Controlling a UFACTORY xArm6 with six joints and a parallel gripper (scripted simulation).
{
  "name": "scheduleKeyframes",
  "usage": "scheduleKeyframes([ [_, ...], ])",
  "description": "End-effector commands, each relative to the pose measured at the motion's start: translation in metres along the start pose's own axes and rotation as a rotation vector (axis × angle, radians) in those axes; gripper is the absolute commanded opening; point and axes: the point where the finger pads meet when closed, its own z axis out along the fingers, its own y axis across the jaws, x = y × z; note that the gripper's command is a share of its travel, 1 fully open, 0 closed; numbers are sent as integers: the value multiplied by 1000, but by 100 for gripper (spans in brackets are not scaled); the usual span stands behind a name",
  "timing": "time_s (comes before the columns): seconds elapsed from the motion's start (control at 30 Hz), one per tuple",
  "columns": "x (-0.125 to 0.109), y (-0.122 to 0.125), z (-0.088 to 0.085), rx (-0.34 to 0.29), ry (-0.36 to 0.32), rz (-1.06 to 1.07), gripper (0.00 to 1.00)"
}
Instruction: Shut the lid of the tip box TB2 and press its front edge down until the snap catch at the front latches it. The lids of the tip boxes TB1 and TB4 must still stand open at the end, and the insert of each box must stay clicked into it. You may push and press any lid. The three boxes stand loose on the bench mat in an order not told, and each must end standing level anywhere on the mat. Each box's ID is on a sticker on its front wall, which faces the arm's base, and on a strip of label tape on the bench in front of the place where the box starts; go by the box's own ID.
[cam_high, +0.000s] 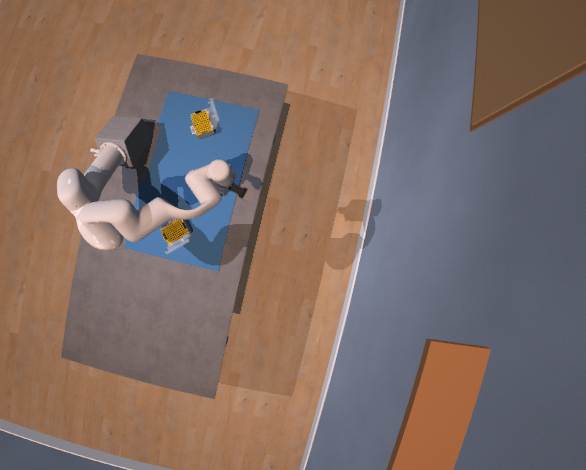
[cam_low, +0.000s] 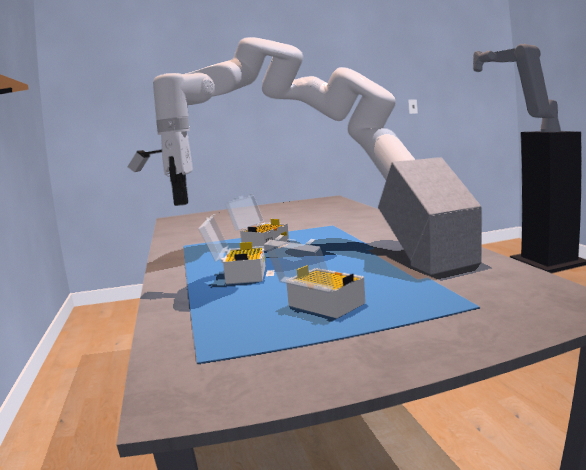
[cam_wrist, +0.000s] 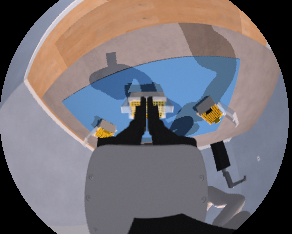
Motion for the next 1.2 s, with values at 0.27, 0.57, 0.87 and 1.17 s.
scheduleKeyframes([
  [0.27,1,0,15,2,3,1,0],
  [0.57,1,0,30,2,3,1,0],
  [0.87,1,0,42,2,3,1,0],
  [1.17,1,0,57,2,3,1,0],
])
